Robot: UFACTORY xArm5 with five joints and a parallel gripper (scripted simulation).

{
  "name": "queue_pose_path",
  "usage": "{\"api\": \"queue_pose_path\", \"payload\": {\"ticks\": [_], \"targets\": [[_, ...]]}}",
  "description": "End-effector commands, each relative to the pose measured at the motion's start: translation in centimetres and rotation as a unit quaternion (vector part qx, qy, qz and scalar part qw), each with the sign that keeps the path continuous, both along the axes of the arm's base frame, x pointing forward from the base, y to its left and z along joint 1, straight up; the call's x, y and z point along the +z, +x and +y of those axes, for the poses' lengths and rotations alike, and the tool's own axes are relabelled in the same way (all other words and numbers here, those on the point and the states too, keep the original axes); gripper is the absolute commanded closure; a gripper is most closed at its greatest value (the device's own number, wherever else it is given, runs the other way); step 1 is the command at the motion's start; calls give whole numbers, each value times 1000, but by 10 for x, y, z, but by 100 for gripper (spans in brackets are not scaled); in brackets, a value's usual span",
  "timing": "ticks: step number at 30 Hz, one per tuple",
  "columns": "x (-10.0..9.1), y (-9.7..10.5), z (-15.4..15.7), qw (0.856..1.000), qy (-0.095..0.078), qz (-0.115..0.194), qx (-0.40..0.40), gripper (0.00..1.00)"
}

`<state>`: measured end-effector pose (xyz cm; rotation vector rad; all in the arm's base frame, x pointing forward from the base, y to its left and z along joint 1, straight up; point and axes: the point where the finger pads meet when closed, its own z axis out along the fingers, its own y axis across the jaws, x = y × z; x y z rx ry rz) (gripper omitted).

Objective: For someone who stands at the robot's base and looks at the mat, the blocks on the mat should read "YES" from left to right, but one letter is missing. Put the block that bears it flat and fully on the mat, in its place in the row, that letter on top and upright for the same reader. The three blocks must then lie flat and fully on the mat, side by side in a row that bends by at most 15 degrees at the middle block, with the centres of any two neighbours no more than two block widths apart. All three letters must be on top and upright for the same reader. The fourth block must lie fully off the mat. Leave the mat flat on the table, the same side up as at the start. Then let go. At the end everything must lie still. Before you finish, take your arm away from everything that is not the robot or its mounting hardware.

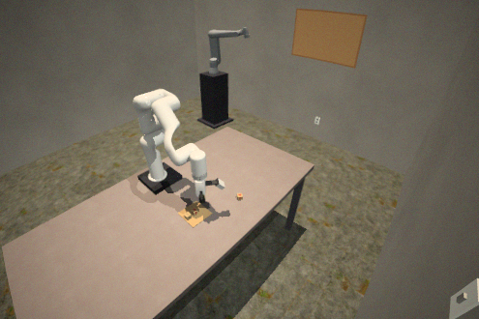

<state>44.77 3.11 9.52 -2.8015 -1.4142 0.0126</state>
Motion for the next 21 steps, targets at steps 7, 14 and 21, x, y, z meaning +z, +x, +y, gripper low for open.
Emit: {"api": "queue_pose_path", "payload": {"ticks": [7,14,21], "targets": [[1,-14,5,991,1,-3,137,73],[1,-23,8,975,1,-3,220,73],[0,-31,10,957,2,-3,289,73]]}}
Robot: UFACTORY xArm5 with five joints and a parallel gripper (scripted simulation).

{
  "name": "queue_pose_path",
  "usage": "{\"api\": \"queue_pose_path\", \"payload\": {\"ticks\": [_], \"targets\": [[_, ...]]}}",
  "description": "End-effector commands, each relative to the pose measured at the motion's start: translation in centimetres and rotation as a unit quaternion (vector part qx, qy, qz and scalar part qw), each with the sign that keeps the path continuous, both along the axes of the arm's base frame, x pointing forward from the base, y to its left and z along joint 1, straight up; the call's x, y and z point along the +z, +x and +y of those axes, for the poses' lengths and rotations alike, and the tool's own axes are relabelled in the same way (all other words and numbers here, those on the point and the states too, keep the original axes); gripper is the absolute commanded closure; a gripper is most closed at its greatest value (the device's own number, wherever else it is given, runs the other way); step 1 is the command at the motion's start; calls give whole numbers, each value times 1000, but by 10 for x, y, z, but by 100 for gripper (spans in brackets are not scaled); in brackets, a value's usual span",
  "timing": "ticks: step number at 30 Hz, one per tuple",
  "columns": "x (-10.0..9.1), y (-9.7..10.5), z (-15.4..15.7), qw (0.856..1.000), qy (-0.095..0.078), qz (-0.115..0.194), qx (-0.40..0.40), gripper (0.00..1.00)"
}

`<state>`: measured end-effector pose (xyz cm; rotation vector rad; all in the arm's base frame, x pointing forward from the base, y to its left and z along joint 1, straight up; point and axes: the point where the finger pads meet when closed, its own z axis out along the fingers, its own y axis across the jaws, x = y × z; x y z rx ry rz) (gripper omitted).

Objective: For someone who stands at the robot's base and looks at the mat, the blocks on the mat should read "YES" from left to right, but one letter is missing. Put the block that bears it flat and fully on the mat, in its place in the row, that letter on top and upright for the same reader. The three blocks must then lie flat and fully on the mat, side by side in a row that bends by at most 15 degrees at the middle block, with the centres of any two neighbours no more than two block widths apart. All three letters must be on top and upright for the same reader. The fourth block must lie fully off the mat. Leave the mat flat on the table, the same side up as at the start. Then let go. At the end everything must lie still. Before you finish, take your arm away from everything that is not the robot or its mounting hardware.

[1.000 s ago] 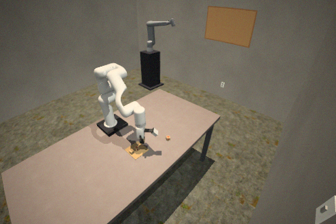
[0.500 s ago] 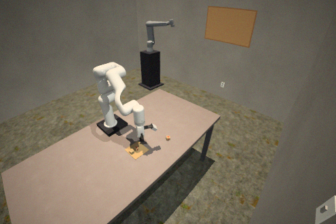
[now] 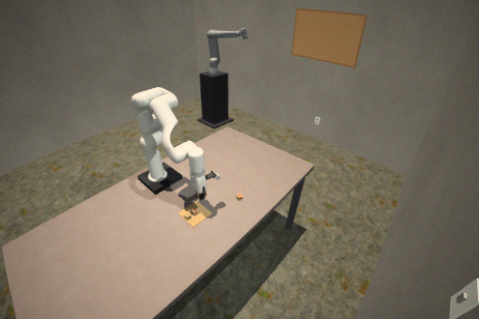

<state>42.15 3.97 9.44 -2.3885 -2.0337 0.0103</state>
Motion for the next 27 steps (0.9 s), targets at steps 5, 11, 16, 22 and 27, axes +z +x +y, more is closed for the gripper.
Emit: {"api": "queue_pose_path", "payload": {"ticks": [5,11,16,22,27], "targets": [[1,-7,2,997,1,-3,72,73],[1,-7,2,997,1,-3,72,73],[1,-7,2,997,1,-3,72,73],[-1,-7,2,997,1,-3,72,73],[-12,-7,2,997,1,-3,72,73]]}}
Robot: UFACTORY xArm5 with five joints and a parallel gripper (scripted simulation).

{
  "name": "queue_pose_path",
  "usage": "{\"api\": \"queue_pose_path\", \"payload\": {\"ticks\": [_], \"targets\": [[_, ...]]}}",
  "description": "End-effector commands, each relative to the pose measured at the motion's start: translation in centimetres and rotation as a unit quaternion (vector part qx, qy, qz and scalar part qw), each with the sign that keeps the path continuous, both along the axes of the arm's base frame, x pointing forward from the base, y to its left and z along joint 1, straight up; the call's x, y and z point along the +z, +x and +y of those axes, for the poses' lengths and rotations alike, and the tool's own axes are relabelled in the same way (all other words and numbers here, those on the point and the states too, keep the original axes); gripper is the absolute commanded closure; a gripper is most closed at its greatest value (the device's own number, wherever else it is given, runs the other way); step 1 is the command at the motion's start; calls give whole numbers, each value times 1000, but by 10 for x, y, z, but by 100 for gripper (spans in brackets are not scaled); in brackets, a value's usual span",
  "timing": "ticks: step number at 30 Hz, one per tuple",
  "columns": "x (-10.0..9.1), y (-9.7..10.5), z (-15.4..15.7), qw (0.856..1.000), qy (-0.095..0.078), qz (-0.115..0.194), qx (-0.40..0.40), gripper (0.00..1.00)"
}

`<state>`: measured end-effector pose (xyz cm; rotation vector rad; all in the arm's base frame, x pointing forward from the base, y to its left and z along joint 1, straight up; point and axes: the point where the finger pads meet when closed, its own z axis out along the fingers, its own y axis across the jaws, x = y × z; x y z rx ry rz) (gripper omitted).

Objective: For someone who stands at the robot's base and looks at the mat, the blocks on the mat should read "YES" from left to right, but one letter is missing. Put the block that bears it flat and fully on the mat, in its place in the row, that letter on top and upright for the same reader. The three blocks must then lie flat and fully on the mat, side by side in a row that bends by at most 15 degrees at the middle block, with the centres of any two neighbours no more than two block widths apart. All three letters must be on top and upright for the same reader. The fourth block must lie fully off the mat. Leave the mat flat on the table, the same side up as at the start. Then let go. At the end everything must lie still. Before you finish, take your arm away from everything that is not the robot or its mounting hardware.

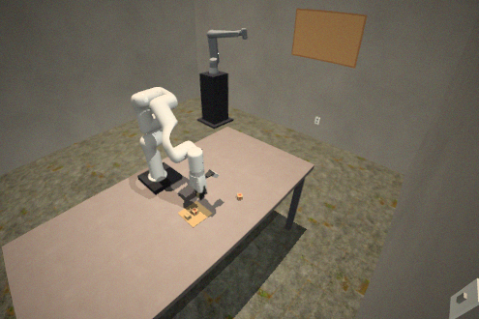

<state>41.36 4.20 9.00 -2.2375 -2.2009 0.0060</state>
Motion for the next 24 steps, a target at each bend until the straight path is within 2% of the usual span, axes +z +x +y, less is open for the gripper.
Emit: {"api": "queue_pose_path", "payload": {"ticks": [1,5,17,24], "targets": [[-7,1,0,1000,0,-1,0,73],[-18,1,0,1000,0,-1,0,73],[-74,0,-1,1000,0,-1,0,73],[-87,0,-1,1000,0,-1,0,73]]}}
